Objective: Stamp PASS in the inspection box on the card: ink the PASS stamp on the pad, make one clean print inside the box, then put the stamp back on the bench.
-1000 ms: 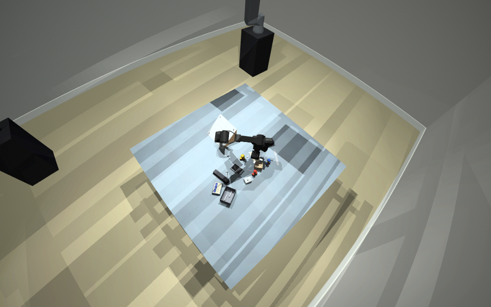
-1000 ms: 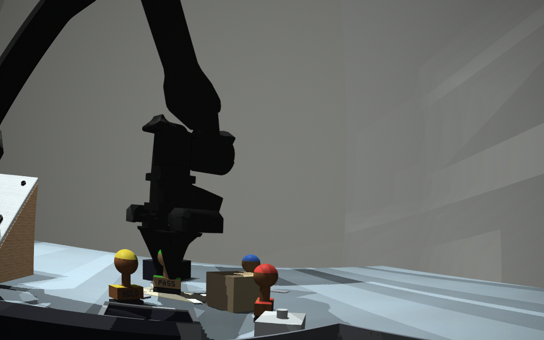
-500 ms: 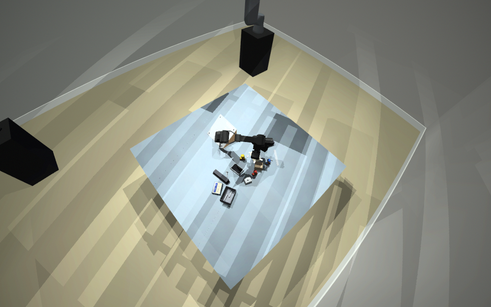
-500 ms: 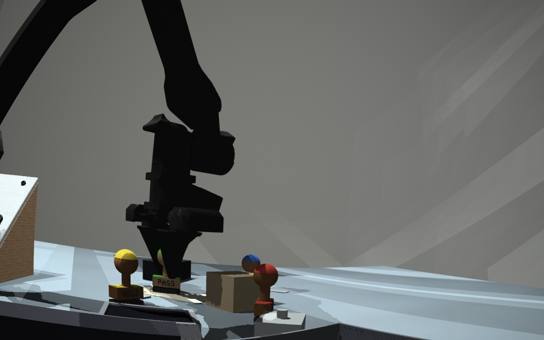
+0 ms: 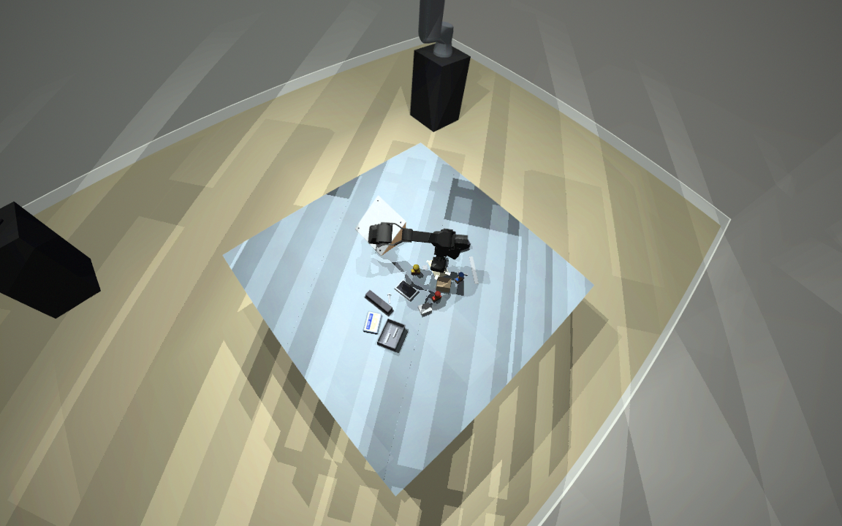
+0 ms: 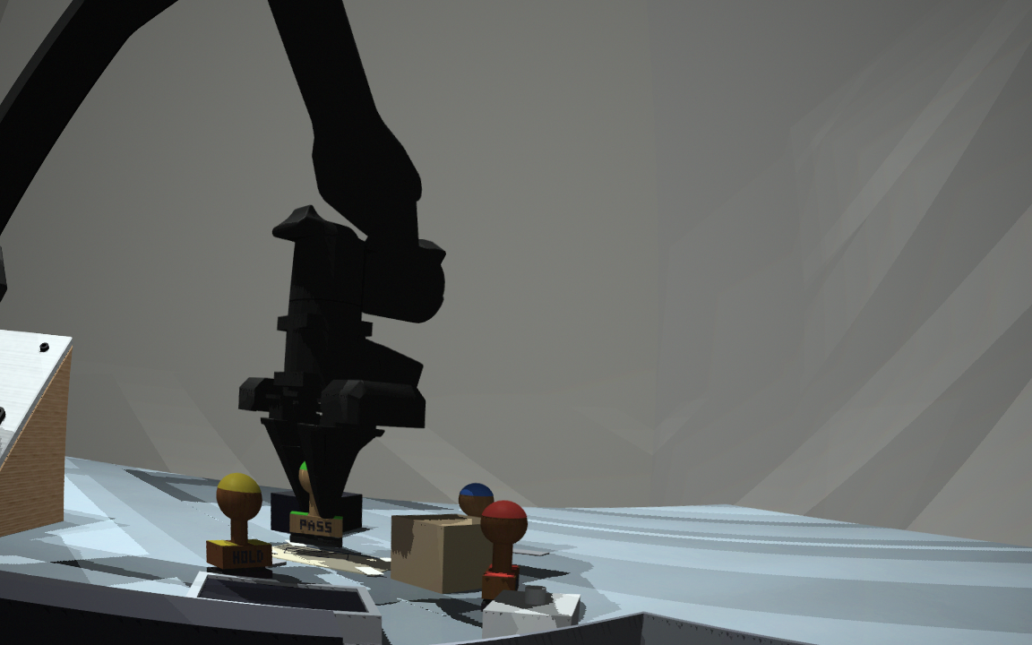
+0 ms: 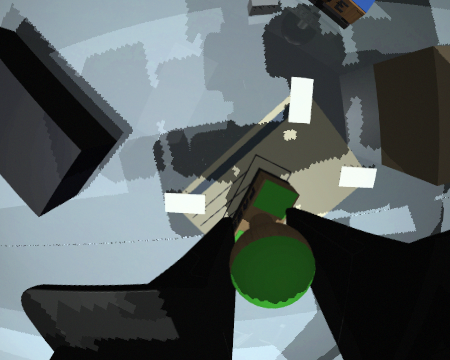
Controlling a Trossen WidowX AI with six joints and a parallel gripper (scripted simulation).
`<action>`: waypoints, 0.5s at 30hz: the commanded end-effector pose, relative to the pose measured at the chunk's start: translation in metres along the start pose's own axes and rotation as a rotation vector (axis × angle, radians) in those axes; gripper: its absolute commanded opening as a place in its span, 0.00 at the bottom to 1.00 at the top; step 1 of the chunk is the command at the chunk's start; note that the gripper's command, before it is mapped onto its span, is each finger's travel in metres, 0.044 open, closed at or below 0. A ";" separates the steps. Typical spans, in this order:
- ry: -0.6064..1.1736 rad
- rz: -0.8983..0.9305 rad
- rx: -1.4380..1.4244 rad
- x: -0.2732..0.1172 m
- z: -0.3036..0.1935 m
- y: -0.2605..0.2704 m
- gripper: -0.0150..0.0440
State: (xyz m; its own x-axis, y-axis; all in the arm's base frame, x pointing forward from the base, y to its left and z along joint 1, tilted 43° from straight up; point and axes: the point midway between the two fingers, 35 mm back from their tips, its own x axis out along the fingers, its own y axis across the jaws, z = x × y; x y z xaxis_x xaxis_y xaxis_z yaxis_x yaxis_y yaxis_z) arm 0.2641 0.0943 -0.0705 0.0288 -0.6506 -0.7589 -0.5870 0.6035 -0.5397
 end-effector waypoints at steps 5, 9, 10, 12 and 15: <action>-0.001 0.005 0.007 -0.011 0.002 0.001 0.25; -0.001 0.005 0.007 -0.018 0.002 0.001 0.25; -0.001 0.005 0.007 -0.019 0.002 0.001 0.25; -0.001 0.006 0.007 -0.022 0.002 0.001 0.25; -0.001 0.006 0.007 -0.027 0.003 0.001 0.25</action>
State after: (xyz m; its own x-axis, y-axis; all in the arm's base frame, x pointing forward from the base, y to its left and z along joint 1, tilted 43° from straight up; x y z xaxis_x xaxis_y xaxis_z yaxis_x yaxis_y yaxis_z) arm 0.2651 0.1108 -0.0545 0.0300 -0.6487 -0.7605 -0.5873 0.6042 -0.5385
